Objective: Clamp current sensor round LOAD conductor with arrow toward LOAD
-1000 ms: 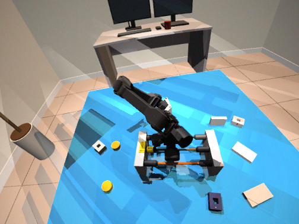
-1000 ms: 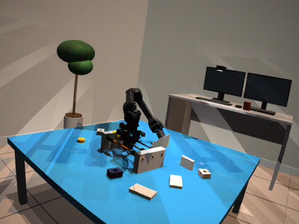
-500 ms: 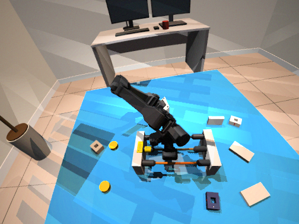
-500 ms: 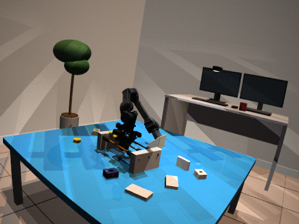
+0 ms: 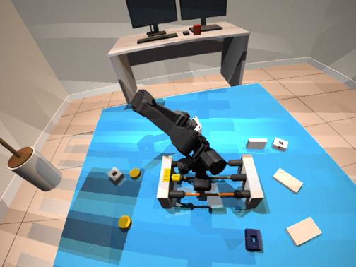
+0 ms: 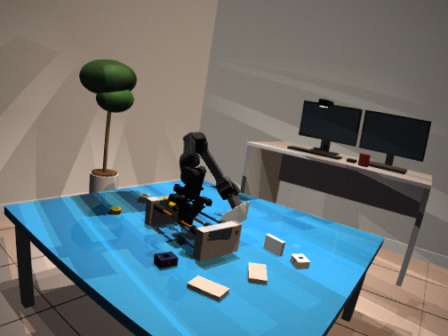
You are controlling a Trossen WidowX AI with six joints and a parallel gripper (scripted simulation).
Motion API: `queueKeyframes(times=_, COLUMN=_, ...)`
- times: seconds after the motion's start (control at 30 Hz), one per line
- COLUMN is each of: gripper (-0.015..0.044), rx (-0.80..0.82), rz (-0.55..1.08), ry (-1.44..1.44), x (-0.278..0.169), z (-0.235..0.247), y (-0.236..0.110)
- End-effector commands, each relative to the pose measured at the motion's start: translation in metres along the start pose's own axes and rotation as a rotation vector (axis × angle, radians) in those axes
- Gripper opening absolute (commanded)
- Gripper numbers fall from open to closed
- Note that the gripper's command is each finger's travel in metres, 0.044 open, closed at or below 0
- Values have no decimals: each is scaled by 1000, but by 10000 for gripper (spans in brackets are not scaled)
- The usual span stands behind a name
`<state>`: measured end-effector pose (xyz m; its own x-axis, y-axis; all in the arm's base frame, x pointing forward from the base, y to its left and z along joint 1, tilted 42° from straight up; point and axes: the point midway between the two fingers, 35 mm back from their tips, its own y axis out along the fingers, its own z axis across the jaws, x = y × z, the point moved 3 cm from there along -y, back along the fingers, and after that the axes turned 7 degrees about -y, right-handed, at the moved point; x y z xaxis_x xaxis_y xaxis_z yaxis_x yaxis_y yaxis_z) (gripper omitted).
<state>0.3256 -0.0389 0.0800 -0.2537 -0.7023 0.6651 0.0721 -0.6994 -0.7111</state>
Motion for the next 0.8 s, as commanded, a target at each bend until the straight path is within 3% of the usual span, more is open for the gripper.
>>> queueKeyframes(times=0.0, gripper=0, rx=0, rz=0, ry=0, x=0, z=-1, y=0)
queueKeyframes(times=0.33, gripper=0, rx=0, rz=0, ry=-1, x=0, z=-2, y=5)
queueKeyframes(times=0.67, gripper=263, rx=3, rz=1, ry=2, x=-1, z=-1, y=1)
queueKeyframes(times=0.77, gripper=269, rx=3, rz=1, ry=2, x=-1, z=-1, y=1)
